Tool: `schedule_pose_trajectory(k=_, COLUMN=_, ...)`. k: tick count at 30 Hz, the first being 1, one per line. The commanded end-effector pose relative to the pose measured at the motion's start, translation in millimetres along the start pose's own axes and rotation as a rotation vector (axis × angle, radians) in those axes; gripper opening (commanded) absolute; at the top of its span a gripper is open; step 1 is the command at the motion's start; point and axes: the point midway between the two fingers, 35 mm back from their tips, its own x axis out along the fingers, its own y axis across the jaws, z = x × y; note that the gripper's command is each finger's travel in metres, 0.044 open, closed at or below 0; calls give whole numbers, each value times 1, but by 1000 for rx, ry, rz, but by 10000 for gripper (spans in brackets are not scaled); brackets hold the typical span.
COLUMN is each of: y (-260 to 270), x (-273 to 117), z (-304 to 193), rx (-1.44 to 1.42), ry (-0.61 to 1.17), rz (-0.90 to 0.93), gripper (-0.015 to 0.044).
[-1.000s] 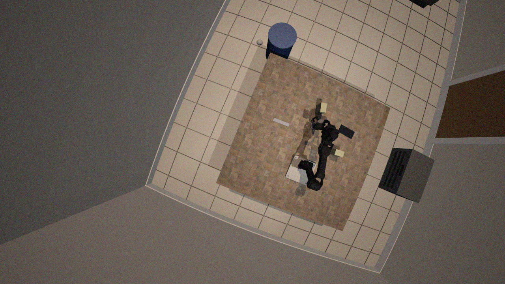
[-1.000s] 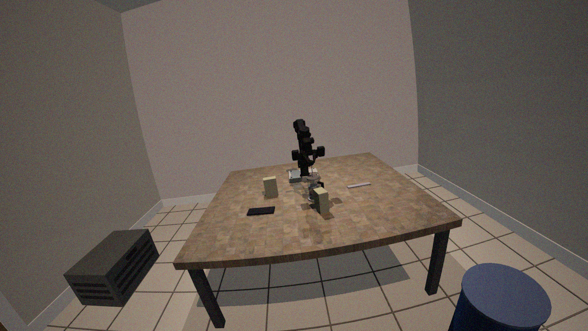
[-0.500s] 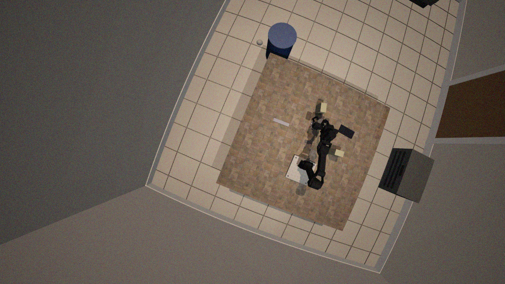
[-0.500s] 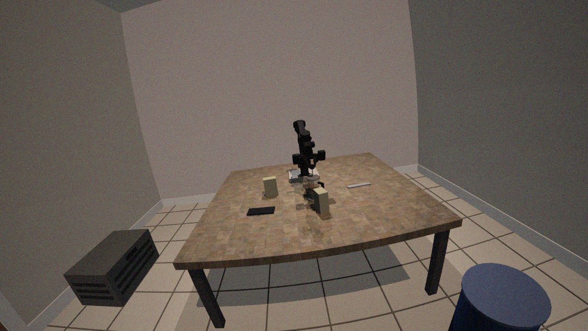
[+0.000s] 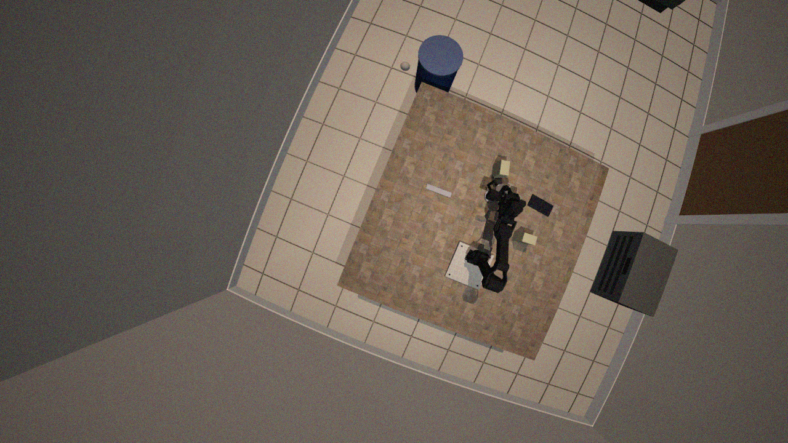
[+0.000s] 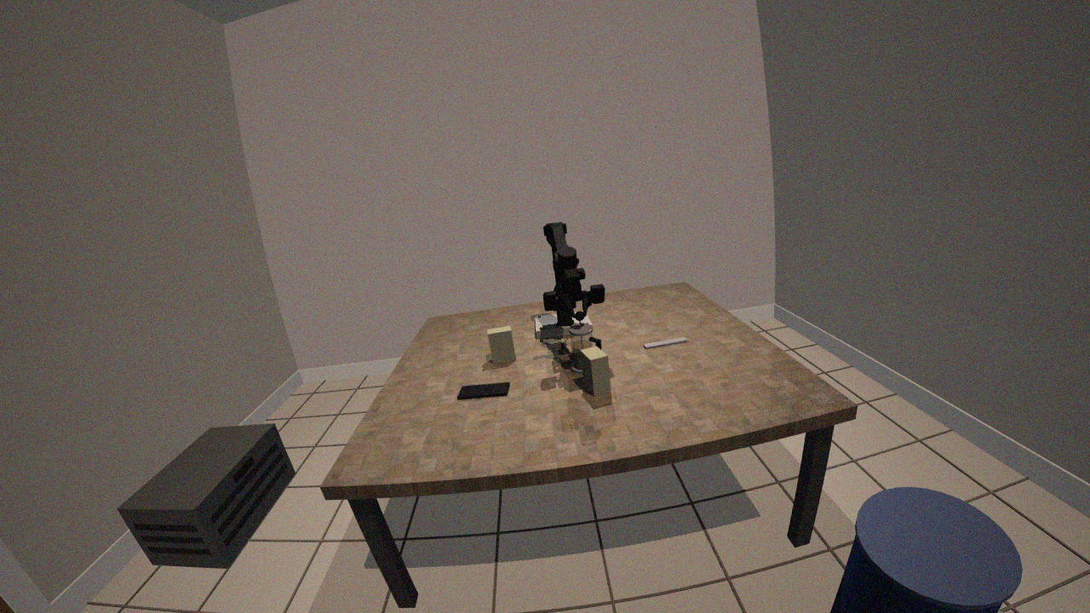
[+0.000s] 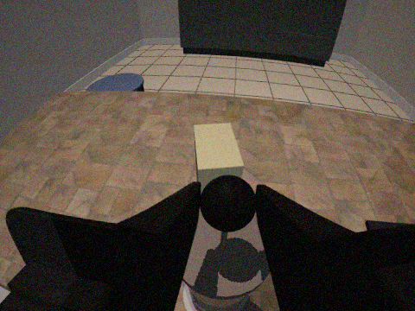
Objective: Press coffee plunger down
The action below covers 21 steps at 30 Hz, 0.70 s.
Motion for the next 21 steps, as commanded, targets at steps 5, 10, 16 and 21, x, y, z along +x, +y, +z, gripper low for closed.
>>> schedule_pose_trajectory(k=5, y=0, x=7, z=-13, rx=12, ry=48, rz=-1, gripper=114)
schedule_pose_trajectory(k=10, y=0, x=8, z=-11, rx=12, ry=48, rz=-1, gripper=114)
schedule_pose_trajectory(k=16, y=0, x=9, z=-10, rx=12, ry=48, rz=-1, gripper=114)
schedule_pose_trajectory(k=21, y=0, x=10, z=-9, rx=12, ry=48, rz=-1, gripper=114)
